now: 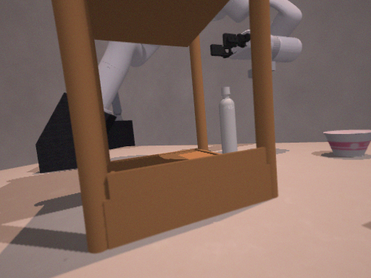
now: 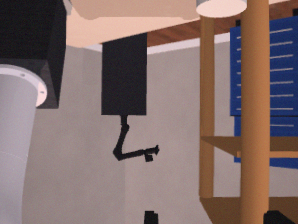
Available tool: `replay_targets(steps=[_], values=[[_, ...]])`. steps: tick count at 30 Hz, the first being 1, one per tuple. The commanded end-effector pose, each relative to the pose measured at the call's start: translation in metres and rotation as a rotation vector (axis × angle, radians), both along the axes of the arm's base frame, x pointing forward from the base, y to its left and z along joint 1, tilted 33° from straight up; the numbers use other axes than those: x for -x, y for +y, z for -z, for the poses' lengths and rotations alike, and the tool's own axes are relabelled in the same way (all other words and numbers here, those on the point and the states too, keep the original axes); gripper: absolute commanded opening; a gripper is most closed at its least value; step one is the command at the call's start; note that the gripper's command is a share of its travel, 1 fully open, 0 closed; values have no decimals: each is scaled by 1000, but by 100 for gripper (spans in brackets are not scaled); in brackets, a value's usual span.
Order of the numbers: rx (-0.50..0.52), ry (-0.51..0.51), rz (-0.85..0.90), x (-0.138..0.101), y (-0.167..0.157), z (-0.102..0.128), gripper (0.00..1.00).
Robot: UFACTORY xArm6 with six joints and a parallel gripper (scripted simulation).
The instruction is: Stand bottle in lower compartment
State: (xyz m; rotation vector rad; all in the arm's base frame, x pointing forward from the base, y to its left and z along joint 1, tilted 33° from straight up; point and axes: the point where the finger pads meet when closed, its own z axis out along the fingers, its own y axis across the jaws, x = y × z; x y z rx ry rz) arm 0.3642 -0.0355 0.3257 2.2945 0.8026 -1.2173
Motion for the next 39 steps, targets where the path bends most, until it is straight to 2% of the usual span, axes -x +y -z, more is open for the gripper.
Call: replay_targets(steps=[1, 21, 39], values=[[1, -4, 1, 0, 0, -1, 67], [1, -4, 1, -2, 1, 2, 67], [1, -4, 1, -12, 7, 20, 67]])
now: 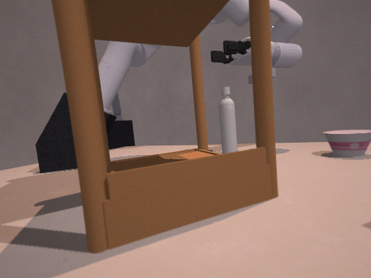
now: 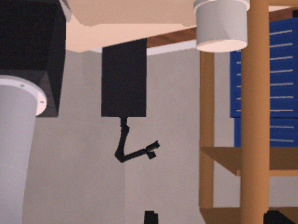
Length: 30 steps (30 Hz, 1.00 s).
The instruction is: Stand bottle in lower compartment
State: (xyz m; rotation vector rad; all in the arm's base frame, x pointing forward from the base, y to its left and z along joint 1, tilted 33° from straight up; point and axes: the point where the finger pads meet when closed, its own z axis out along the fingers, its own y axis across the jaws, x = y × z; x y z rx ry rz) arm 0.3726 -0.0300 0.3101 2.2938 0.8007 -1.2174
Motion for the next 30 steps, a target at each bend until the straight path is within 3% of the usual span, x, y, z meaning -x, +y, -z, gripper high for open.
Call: replay_targets(steps=[1, 30], values=[[-1, -4, 1, -4, 2, 6, 67], [-1, -4, 1, -37, 23, 66, 67]])
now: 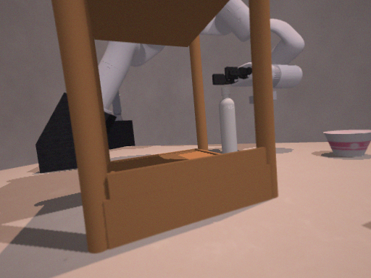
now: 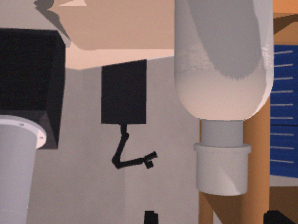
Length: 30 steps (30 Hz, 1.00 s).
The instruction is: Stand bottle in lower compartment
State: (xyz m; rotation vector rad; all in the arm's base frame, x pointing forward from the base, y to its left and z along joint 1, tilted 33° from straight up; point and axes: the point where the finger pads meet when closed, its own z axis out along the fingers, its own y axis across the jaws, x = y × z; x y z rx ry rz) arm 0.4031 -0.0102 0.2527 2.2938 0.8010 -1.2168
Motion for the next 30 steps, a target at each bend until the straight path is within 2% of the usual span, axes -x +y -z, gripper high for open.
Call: replay_targets(steps=[1, 16, 30], values=[[-1, -3, 1, -6, 3, 9, 67], [-1, -3, 1, -27, 17, 48, 67], [-1, -3, 1, -42, 26, 75, 67]])
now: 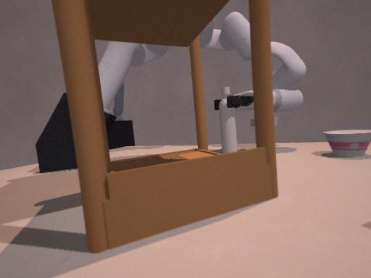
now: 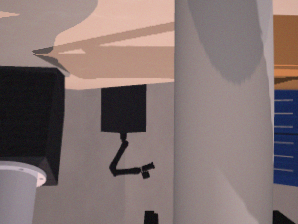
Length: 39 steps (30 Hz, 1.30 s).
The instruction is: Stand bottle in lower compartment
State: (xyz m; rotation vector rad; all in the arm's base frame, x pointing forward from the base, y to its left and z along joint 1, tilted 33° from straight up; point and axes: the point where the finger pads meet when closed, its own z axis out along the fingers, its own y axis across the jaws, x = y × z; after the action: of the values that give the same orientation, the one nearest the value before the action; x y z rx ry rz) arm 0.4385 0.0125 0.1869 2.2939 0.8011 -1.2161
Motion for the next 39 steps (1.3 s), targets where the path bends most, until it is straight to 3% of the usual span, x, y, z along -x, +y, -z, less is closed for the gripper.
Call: replay_targets(steps=[1, 20, 39], values=[[0, -3, 1, -8, 4, 11, 67], [0, -3, 1, -22, 13, 37, 67], [0, -3, 1, -27, 17, 47, 67]])
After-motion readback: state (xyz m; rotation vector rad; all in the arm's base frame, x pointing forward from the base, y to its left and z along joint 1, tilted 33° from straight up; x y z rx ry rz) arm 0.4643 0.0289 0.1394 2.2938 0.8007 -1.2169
